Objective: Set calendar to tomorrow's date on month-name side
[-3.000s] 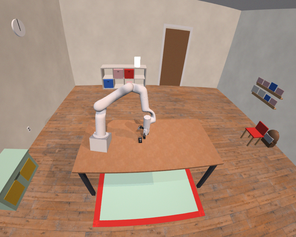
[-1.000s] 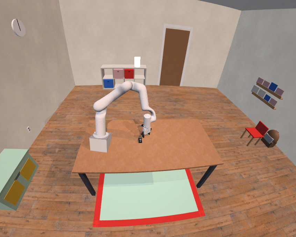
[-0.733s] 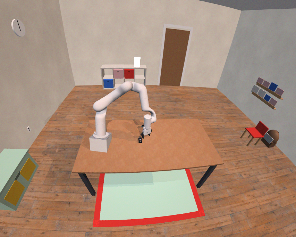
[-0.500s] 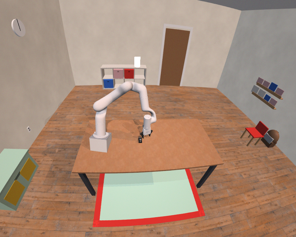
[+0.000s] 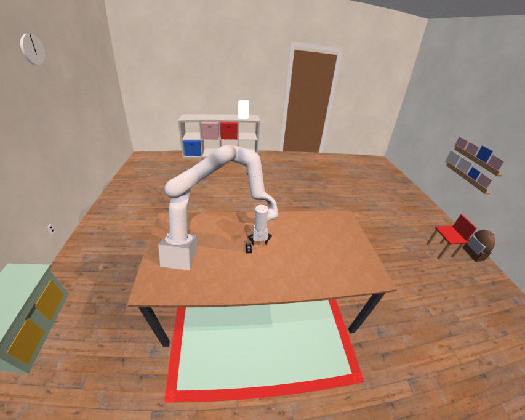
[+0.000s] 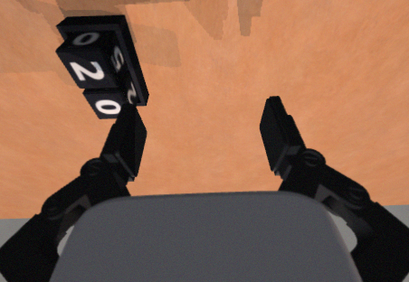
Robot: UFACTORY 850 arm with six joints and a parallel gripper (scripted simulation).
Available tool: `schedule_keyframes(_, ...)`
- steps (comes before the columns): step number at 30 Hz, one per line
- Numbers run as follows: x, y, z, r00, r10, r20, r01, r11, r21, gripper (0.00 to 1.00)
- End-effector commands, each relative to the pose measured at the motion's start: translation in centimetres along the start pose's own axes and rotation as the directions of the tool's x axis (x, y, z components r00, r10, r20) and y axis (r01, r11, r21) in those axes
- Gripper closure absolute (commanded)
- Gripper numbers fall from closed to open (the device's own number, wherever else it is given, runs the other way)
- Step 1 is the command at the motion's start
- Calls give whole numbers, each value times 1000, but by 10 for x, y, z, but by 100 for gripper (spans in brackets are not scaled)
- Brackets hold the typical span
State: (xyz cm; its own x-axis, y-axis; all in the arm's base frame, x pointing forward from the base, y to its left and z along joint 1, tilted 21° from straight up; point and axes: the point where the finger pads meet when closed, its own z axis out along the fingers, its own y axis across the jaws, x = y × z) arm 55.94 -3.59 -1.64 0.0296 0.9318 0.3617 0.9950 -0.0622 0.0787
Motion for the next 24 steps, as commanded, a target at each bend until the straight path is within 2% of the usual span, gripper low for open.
schedule_keyframes(1,-14,0,-2,999,36,4,-36,999,10,0)
schedule_keyframes(5,-15,0,-2,998,60,4,-60,998,10,0)
schedule_keyframes(12,-20,0,-2,956,293,7,-293,956,9,0)
schedule_keyframes(13,-29,-1,-3,956,293,7,-293,956,9,0)
schedule_keyframes(19,-34,-1,-3,954,301,7,-301,954,9,0)
schedule_keyframes(24,-37,-1,-4,896,445,8,-445,896,7,0)
